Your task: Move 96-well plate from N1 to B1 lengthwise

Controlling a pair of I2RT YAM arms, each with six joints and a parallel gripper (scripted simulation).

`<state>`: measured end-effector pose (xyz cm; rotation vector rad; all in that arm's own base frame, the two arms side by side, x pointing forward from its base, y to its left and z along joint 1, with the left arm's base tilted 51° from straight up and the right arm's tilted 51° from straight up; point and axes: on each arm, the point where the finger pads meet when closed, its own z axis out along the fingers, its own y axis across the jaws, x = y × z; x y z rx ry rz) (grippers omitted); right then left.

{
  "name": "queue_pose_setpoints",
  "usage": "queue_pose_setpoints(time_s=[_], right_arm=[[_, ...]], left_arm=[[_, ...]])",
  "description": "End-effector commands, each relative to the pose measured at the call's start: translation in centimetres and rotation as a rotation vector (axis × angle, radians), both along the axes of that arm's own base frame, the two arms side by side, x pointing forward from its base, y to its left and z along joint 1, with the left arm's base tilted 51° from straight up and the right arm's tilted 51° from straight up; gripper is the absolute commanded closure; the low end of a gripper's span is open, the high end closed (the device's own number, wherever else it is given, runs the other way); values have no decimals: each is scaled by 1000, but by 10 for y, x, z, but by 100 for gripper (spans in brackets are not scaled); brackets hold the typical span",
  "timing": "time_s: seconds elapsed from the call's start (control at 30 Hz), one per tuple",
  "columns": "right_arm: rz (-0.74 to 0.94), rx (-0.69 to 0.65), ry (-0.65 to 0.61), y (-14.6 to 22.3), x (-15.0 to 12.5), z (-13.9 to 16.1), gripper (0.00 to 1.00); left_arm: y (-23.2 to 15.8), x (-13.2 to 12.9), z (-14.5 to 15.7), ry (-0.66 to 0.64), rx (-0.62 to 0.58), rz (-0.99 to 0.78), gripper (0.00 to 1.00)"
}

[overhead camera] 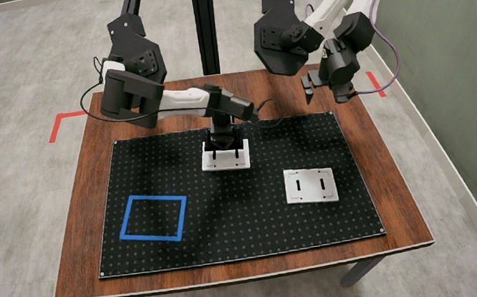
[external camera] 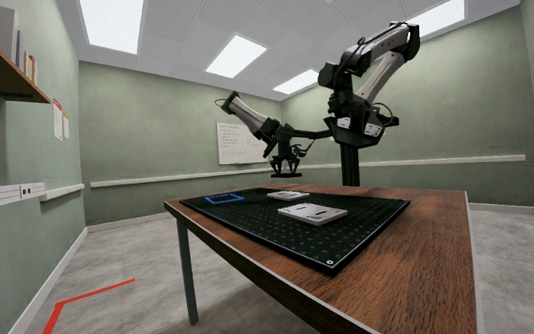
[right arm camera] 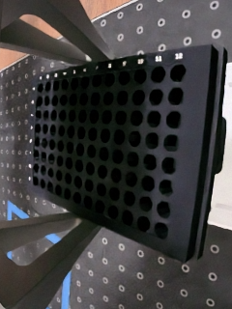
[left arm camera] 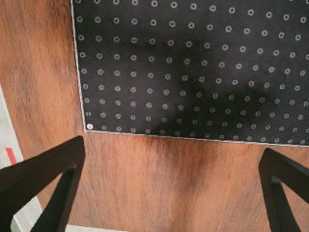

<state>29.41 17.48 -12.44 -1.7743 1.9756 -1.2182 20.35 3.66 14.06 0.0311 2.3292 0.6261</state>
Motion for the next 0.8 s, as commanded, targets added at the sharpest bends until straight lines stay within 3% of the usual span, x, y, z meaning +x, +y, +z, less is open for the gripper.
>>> queue_pose_setpoints(time_s=[0.0, 0.77], right_arm=[[-61, 65, -47, -6, 6, 11, 100], [-51, 61, -39, -50, 28, 59, 100]], left_arm=[[0, 0, 1, 4, 1, -5, 0], [0, 0, 1, 4, 1, -5, 0]])
